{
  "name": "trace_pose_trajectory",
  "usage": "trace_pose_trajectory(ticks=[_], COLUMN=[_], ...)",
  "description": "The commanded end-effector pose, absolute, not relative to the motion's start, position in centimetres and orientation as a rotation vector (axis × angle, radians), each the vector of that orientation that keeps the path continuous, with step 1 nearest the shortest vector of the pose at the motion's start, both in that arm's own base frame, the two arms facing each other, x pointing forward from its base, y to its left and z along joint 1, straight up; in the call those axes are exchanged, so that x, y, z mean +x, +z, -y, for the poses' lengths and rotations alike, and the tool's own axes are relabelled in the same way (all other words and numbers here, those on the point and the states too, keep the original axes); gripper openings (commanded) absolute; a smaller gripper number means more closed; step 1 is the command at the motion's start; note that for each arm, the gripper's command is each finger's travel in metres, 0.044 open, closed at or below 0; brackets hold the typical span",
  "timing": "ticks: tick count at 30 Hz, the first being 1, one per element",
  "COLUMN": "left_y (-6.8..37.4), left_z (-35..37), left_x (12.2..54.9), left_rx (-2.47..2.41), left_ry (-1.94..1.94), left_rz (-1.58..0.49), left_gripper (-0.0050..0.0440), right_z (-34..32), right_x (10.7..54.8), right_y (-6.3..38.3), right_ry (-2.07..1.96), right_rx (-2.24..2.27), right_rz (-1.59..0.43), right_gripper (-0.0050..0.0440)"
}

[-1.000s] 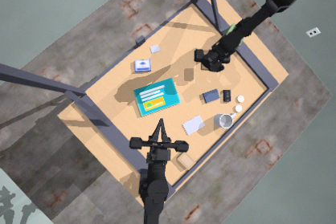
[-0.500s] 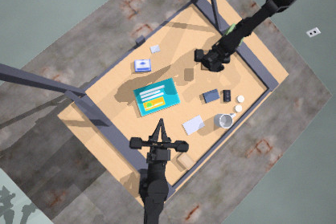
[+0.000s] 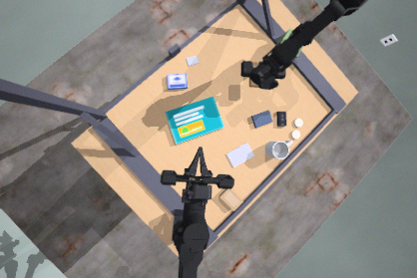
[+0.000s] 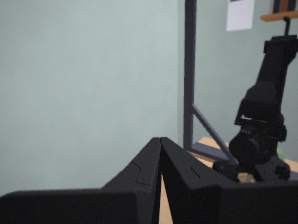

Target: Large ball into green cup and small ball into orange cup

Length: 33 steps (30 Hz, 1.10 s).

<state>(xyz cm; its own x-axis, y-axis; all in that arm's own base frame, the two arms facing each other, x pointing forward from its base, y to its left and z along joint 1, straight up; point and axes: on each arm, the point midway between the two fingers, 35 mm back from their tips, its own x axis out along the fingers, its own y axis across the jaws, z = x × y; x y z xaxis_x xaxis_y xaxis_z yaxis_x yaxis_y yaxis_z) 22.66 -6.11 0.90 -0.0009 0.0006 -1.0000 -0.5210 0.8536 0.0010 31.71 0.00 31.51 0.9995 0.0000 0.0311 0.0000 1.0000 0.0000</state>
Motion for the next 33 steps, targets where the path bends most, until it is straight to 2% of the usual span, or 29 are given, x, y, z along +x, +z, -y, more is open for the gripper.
trace_pose_trajectory(ticks=[1, 5, 33], left_y=[1.7, 0.1, -3.0], left_z=[6.3, 6.1, 6.2], left_x=[23.5, 22.7, 22.9], left_rx=[-0.438, -0.427, -0.430], left_ry=[0.418, 0.431, 0.427], left_rz=[-1.495, -1.520, -1.515], left_gripper=[-0.0050, -0.0050, -0.0050], right_z=[0.0, 0.0, 0.0], right_x=[31.6, 31.6, 31.6], right_y=[32.3, 32.3, 32.3], right_ry=[0.000, 0.000, 0.000], right_rx=[0.000, 0.000, 0.000], right_rz=[0.050, 0.050, 0.050], right_gripper=[-0.0050, -0.0050, -0.0050])
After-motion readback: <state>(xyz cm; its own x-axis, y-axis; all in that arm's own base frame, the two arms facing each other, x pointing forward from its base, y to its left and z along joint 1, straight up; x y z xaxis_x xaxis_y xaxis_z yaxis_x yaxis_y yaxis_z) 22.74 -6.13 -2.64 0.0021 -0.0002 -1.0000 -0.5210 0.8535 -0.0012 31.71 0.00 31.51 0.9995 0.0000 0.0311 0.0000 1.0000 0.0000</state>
